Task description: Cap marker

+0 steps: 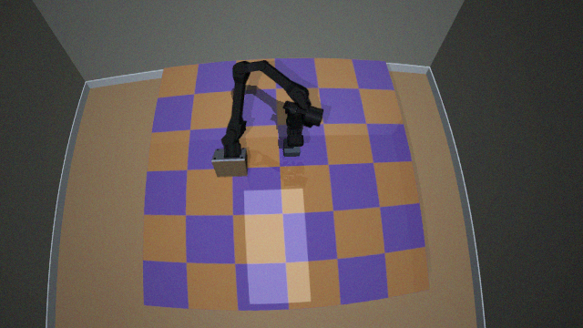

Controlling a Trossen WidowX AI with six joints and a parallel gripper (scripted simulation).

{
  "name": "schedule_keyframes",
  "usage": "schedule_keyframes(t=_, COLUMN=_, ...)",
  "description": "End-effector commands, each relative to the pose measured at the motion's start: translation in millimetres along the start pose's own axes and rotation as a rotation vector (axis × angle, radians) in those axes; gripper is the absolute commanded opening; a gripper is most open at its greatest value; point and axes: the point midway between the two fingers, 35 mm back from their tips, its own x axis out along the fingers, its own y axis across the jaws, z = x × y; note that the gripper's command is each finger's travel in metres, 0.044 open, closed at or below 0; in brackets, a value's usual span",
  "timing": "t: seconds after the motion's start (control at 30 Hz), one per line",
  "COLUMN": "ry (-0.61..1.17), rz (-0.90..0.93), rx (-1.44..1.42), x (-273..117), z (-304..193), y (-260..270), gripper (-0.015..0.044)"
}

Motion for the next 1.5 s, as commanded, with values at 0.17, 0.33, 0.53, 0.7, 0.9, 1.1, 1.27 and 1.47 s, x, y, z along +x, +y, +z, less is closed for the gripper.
schedule_keyframes(t=0.17, ry=-0.001, rz=0.002, rx=0.006, x=0.4, z=0.3, y=-0.1, gripper=0.0000)
schedule_keyframes(t=0.33, ry=-0.001, rz=0.002, rx=0.006, x=4.0, z=0.4, y=-0.1, gripper=0.0000)
schedule_keyframes(t=0.53, ry=-0.001, rz=0.002, rx=0.006, x=12.9, z=0.4, y=0.0, gripper=0.0000)
schedule_keyframes(t=0.7, ry=-0.001, rz=0.002, rx=0.006, x=20.3, z=0.4, y=0.1, gripper=0.0000)
schedule_keyframes(t=0.9, ry=-0.001, rz=0.002, rx=0.006, x=29.1, z=0.4, y=0.2, gripper=0.0000)
schedule_keyframes(t=1.1, ry=-0.002, rz=0.003, rx=0.006, x=38.0, z=0.4, y=0.3, gripper=0.0000)
schedule_keyframes(t=1.27, ry=-0.010, rz=-0.004, rx=-0.001, x=35.9, z=2.6, y=-1.0, gripper=0.0000)
schedule_keyframes(t=1.47, ry=-0.010, rz=-0.005, rx=-0.001, x=33.6, z=3.0, y=-1.2, gripper=0.0000)
